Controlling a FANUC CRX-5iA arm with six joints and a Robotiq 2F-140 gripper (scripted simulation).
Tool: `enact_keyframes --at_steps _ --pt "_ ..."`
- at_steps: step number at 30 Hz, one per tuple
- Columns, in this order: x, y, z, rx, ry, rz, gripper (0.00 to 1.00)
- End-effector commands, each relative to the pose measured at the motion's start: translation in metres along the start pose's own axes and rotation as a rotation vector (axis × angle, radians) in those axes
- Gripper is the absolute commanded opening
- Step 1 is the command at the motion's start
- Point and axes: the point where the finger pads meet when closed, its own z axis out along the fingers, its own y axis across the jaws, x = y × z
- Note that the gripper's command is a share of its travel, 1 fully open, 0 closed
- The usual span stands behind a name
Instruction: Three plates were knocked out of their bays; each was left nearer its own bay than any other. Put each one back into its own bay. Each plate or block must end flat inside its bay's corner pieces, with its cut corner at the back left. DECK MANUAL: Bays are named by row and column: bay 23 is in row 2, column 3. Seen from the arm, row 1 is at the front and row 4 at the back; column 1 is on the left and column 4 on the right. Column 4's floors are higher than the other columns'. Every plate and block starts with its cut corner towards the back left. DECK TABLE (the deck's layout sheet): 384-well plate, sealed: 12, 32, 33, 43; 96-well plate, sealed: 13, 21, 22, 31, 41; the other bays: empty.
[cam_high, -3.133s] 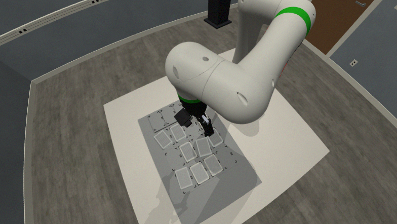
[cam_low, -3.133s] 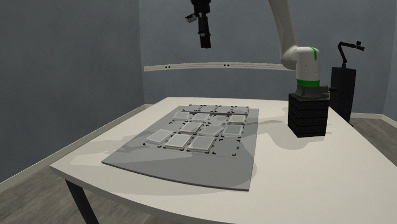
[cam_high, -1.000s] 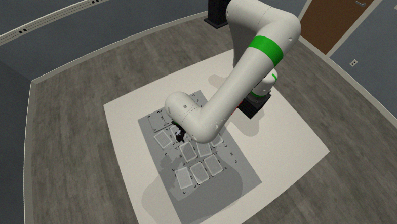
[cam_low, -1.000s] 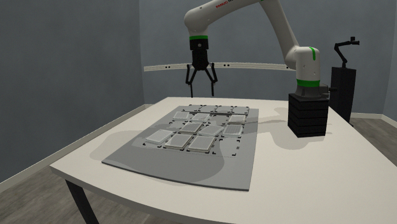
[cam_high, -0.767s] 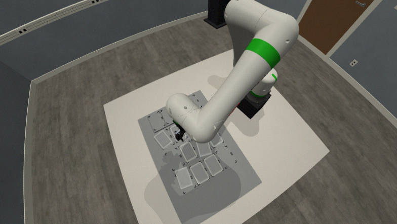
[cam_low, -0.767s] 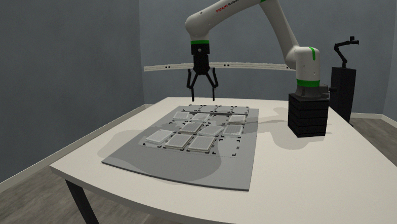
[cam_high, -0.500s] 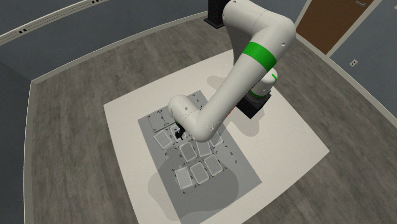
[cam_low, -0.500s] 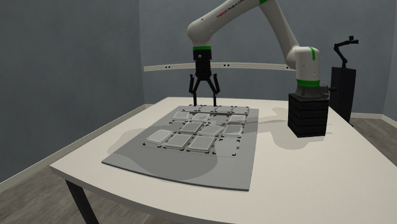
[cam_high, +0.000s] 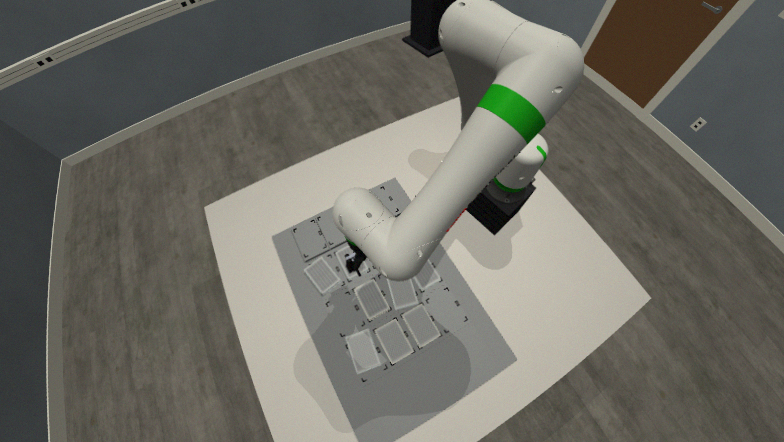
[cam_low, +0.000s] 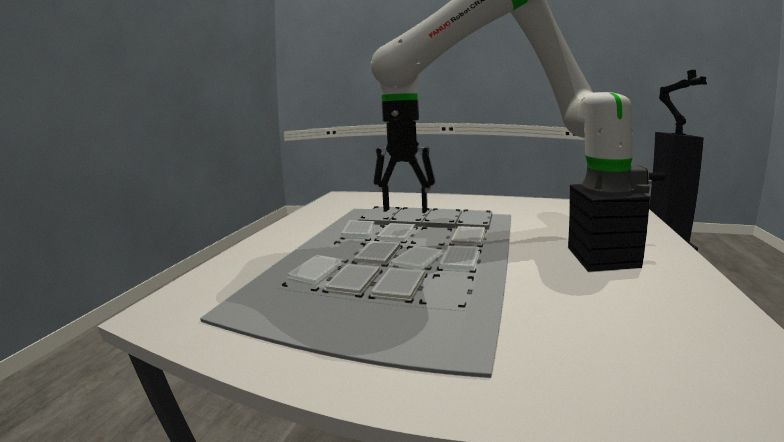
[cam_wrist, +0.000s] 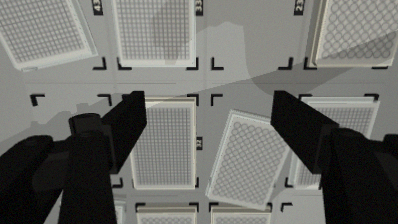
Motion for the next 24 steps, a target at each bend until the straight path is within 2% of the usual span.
enact_keyframes --at_steps 1,24 --pt "-0.001 0.003 -0.002 0.002 0.000 0.000 1.00" --pt "-0.012 0.073 -0.028 0.002 0.000 0.000 1.00"
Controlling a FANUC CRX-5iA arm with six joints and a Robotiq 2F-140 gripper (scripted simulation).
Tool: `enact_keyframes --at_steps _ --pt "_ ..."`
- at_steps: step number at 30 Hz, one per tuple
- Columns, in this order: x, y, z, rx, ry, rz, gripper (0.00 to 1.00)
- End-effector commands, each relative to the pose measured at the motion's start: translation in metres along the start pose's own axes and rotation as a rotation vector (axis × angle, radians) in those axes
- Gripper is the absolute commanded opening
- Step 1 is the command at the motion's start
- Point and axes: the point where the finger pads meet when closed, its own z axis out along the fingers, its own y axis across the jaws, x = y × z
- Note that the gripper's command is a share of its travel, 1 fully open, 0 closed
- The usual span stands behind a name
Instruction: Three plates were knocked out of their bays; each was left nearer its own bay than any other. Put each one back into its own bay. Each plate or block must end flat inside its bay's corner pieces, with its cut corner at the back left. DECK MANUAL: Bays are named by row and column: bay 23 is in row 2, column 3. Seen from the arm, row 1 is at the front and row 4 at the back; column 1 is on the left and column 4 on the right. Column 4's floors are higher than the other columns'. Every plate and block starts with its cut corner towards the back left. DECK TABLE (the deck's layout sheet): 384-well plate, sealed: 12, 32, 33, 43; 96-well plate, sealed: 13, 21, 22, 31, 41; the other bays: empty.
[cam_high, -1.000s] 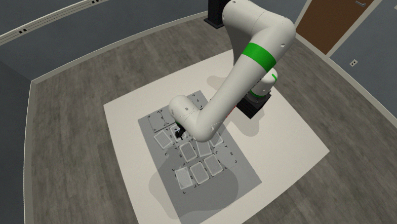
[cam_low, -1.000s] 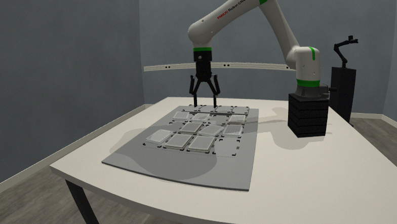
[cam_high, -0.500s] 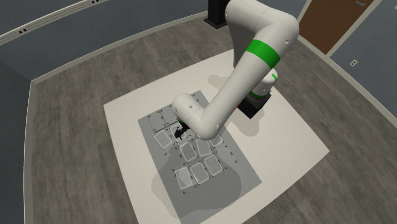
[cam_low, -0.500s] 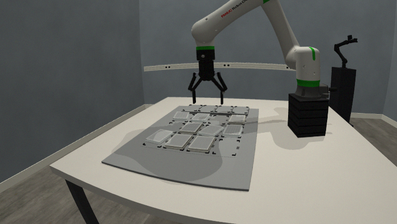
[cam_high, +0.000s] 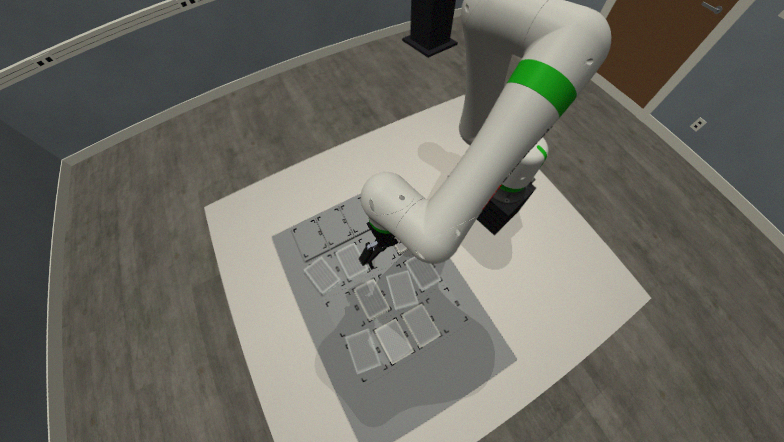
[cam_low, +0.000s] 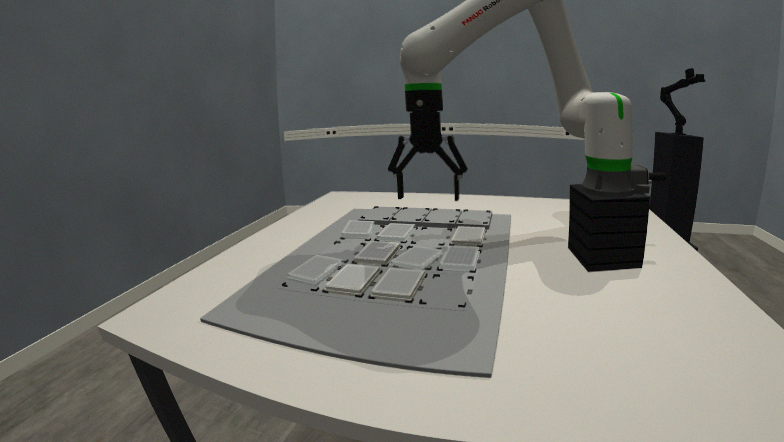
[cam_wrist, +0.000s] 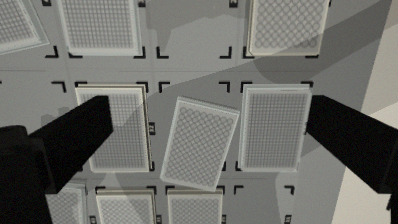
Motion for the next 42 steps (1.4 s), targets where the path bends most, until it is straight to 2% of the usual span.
enact_keyframes --at_steps 1,27,42 --pt "-0.002 0.011 -0.006 0.003 0.000 0.000 1.00" --pt "-0.017 0.100 -0.038 0.002 0.000 0.000 1.00" --pt "-0.017 0.100 -0.038 0.002 0.000 0.000 1.00"
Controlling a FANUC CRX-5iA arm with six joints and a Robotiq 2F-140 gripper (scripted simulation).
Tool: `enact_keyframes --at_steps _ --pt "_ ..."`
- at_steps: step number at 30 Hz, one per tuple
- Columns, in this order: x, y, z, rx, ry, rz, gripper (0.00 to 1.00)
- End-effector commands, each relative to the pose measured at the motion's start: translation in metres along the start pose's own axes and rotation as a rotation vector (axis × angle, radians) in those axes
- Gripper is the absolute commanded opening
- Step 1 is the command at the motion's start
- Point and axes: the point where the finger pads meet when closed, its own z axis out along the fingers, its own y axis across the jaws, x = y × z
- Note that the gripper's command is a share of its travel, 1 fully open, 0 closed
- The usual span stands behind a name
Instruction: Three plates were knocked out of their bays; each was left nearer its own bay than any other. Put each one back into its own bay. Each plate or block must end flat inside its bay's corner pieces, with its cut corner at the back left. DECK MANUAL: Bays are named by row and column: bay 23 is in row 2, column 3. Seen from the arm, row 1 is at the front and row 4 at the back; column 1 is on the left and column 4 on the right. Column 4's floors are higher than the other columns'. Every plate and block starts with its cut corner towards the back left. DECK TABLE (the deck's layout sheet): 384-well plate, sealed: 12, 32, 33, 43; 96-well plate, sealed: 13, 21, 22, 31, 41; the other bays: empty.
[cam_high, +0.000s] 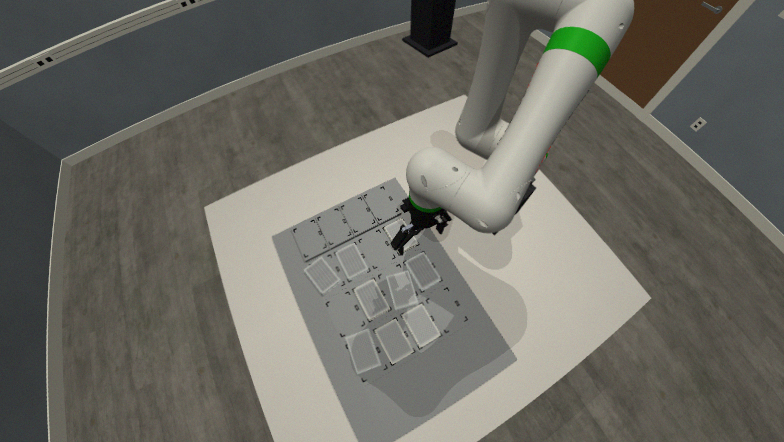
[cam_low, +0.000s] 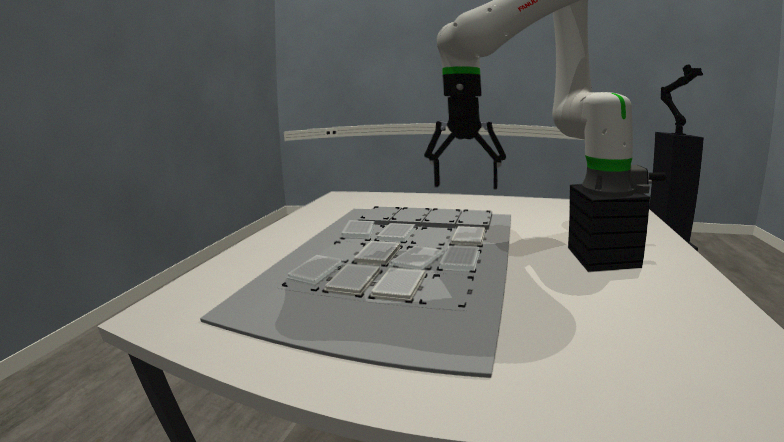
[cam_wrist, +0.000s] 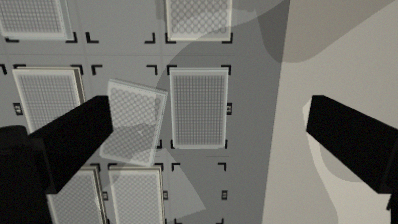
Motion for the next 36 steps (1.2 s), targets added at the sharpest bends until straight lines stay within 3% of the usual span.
enact_keyframes --at_steps 1,33,36 --pt "0.000 -0.001 -0.001 0.002 0.000 0.000 1.00" --pt "0.000 -0.001 -0.001 0.002 0.000 0.000 1.00" --pt "0.012 -0.001 -0.001 0.002 0.000 0.000 1.00"
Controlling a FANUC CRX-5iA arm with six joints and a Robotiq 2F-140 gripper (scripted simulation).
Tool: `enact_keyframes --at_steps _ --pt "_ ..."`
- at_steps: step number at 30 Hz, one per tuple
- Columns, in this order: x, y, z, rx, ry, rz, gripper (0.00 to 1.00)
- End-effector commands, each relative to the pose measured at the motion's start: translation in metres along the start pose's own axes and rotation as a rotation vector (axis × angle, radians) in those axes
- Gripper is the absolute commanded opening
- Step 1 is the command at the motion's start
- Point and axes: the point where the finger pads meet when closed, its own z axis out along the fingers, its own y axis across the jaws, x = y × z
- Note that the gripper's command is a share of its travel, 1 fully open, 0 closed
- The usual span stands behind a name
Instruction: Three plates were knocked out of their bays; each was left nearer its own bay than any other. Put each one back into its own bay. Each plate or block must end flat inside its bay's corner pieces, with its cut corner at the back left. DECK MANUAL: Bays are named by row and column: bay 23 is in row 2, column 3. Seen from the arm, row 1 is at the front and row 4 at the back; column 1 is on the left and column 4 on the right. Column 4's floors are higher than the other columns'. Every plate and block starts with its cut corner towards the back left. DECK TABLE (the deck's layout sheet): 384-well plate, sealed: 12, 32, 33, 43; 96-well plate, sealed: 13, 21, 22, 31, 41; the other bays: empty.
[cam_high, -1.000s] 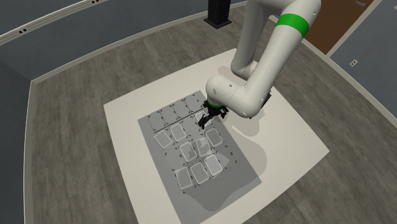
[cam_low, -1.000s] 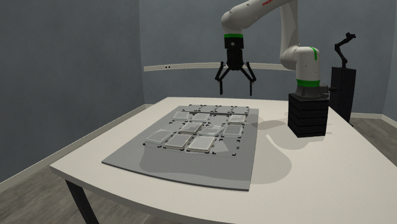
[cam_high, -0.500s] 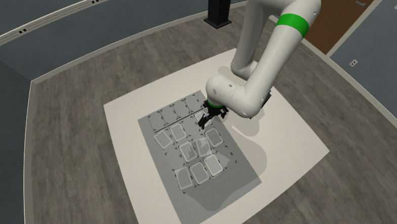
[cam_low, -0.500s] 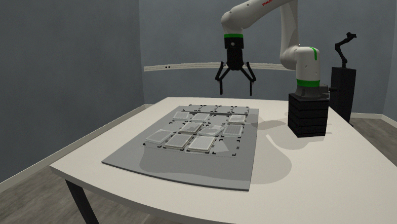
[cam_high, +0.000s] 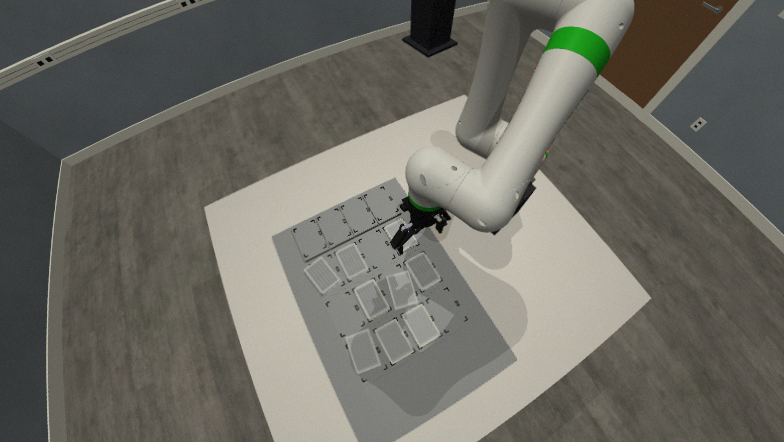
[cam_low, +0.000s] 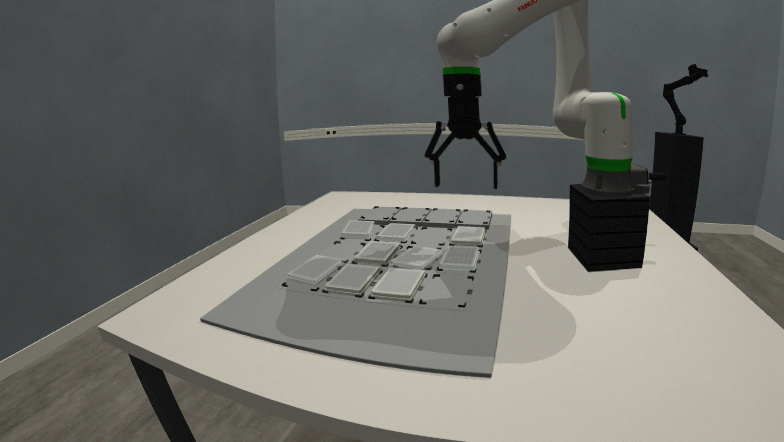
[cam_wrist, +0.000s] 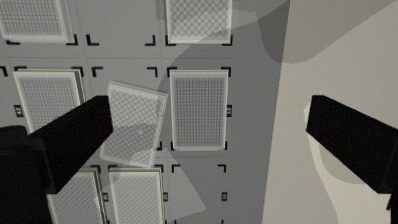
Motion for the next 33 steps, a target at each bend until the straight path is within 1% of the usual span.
enact_keyframes --at_steps 1,3,5,20,22,33 --pt "0.013 -0.001 -0.001 0.002 0.000 0.000 1.00" --pt "0.021 -0.001 -0.001 0.002 0.000 0.000 1.00" --pt "0.021 -0.001 -0.001 0.002 0.000 0.000 1.00" --pt "0.081 -0.001 -0.001 0.001 0.000 0.000 1.00" --pt "0.081 -0.001 -0.001 0.001 0.000 0.000 1.00" --pt "0.125 -0.001 -0.001 0.001 0.000 0.000 1.00"
